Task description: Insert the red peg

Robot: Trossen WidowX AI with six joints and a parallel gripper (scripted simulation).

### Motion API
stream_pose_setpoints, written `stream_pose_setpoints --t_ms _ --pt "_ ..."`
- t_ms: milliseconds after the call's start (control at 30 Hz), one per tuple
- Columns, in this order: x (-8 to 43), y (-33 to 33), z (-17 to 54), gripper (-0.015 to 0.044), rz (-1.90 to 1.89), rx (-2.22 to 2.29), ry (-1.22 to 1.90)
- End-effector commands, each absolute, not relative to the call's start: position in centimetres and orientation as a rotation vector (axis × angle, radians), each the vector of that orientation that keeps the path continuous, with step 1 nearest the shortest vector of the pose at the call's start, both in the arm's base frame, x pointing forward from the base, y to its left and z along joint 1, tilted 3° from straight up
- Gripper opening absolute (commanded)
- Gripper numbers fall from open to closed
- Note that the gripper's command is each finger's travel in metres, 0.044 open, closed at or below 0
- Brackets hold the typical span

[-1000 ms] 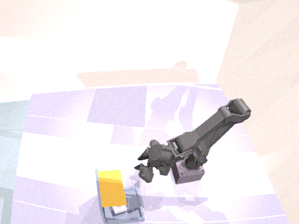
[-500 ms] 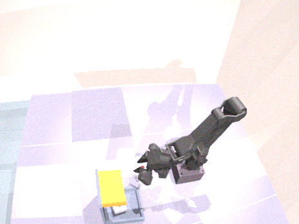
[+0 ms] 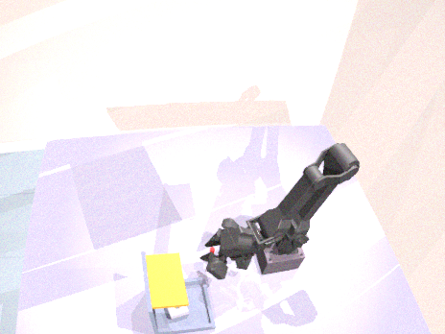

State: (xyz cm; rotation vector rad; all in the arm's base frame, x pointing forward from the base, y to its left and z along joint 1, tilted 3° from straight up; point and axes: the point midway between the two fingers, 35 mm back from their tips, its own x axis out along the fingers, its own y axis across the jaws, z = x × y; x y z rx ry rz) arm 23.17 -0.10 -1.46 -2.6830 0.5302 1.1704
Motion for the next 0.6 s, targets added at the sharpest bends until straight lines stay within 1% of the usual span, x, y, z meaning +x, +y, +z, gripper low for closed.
stream_pose_setpoints --t_ms 0,67,300,467,567 --pt "22.93 -0.20 -1.98 0.0220 1.173 -2.681 0.538" --pt "22.92 -0.21 -2.00 0.0220 1.173 -2.681 0.538" --pt "22.98 -0.14 -1.82 0.0036 1.176 -2.682 0.531" --pt "22.98 -0.14 -1.82 0.0003 1.176 -2.682 0.531" --pt "22.98 -0.14 -1.82 0.0000 1.176 -2.682 0.531"
